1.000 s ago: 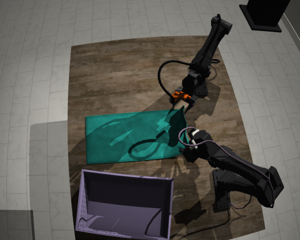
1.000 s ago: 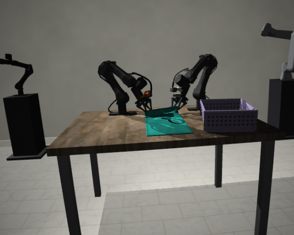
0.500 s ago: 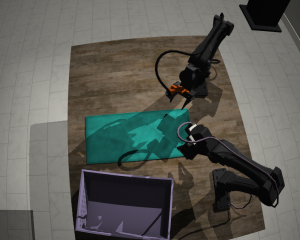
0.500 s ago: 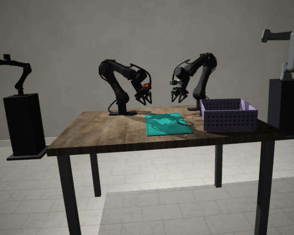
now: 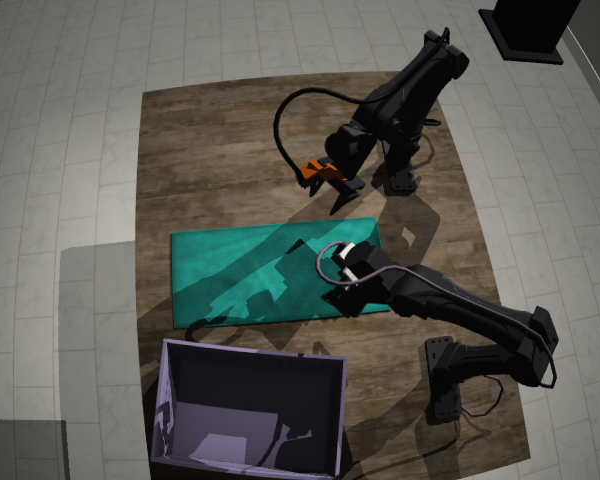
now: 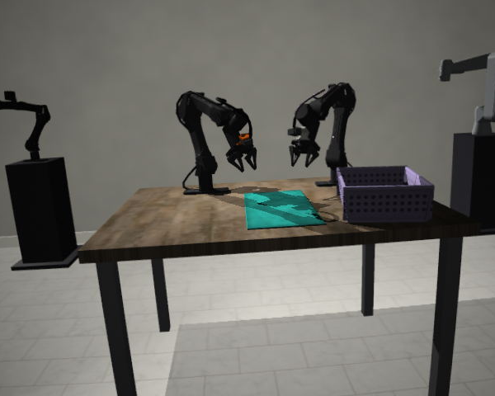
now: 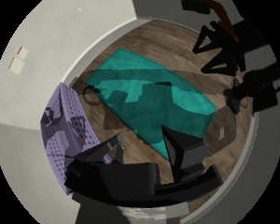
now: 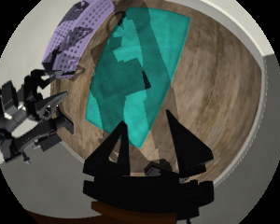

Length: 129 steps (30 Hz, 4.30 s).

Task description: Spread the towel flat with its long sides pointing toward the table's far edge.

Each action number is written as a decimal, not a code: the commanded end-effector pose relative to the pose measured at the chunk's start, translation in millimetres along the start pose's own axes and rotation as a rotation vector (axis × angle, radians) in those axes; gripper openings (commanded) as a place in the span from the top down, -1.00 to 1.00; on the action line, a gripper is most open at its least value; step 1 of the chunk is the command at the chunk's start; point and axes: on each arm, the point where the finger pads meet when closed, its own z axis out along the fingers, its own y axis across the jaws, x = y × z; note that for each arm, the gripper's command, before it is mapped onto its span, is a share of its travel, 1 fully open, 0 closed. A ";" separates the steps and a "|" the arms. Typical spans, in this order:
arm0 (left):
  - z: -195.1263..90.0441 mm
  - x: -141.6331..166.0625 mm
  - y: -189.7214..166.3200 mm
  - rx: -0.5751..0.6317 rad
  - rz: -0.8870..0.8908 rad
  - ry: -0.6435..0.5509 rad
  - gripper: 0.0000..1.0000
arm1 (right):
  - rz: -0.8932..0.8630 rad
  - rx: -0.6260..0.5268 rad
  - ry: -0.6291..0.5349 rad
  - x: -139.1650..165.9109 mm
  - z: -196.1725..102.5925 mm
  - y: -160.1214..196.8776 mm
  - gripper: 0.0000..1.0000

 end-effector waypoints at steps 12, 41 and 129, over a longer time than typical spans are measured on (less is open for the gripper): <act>-3.2 1.4 0.6 0.001 -0.001 0.016 -0.28 | 0.006 0.008 -0.047 -16.9 -13.0 -2.7 -0.28; -3.2 -1.9 1.1 -0.001 -0.002 0.003 -0.28 | 0.006 0.008 -0.047 -16.9 -13.0 -2.7 -0.28; -121.3 92.8 158.6 -0.418 -0.582 0.005 -0.28 | 0.974 0.717 -0.057 142.2 -173.3 -250.3 -0.28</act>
